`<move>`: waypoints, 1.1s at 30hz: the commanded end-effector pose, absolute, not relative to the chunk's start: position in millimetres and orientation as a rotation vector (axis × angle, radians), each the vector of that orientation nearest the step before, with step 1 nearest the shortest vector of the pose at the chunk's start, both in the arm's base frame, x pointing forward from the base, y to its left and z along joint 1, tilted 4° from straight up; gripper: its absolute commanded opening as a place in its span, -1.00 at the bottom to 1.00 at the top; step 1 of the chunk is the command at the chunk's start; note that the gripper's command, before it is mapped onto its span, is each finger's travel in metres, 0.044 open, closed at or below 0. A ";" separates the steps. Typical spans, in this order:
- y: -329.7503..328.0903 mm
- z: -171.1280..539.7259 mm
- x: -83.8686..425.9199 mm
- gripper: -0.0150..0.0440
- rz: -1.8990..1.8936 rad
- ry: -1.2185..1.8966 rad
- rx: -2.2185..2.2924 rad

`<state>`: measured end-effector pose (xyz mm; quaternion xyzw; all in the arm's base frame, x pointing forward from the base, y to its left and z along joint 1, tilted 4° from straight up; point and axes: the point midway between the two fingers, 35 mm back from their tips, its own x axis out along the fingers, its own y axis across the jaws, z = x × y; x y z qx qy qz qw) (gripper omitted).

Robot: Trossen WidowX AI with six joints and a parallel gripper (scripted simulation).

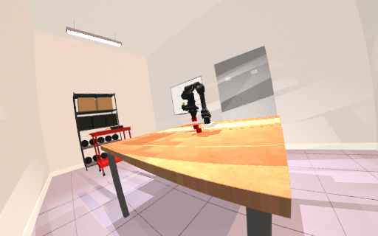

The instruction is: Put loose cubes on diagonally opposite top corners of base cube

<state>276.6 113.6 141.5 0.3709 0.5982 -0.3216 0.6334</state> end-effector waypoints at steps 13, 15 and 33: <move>152.2 140.0 256.4 -0.14 -0.788 1.345 0.914; 152.2 136.1 256.7 -0.14 -0.793 1.347 0.923; 151.1 109.9 257.5 -0.14 -0.821 1.364 0.981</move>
